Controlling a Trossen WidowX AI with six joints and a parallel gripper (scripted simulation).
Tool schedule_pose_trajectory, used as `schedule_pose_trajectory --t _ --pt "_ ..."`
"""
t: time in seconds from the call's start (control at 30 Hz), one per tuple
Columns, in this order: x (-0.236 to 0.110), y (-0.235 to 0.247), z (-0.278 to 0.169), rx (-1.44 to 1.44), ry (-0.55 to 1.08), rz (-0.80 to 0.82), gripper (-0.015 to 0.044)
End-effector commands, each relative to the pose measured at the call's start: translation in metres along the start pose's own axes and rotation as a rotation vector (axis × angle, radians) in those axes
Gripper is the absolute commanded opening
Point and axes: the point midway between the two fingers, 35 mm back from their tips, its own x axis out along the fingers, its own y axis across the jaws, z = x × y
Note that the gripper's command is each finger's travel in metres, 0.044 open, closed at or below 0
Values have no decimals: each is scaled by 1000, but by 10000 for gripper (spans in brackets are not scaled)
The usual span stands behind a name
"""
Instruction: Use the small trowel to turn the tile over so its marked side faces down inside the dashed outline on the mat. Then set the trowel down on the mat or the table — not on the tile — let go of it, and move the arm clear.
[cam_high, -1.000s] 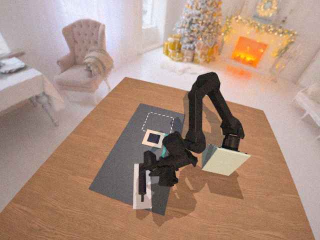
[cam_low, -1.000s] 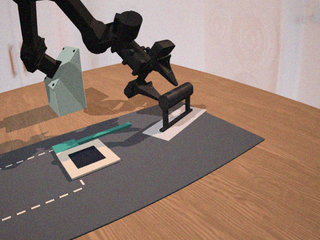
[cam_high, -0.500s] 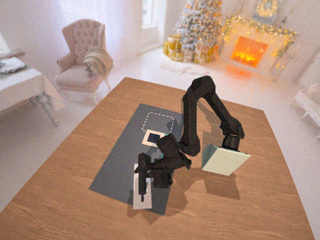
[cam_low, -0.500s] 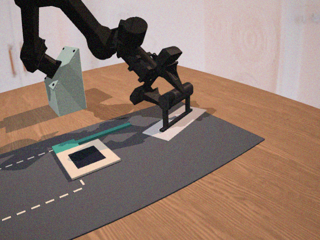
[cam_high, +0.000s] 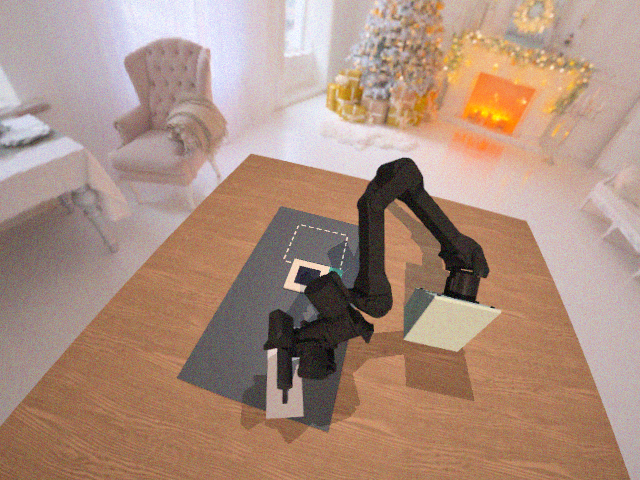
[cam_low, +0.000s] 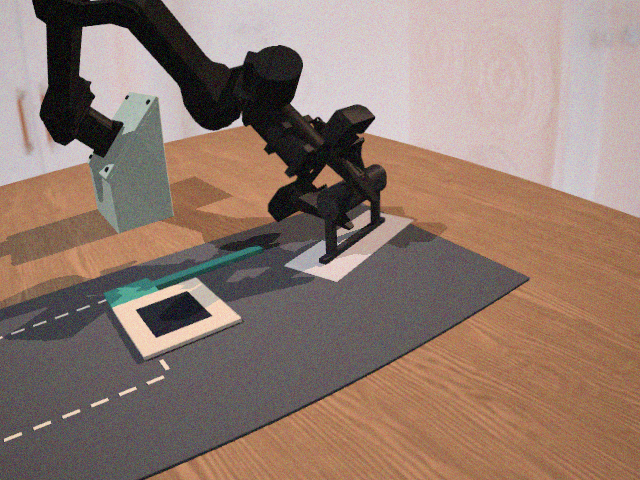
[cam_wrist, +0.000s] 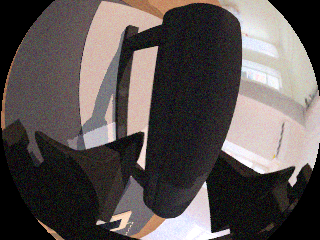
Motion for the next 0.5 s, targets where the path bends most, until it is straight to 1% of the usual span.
schedule_pose_trajectory --t 0.0,0.03,0.47 --pt "1 0 1 -5 -2 -2 169" --pt "1 0 1 -5 -2 -2 142" --pt "1 0 1 -5 -2 -2 56"
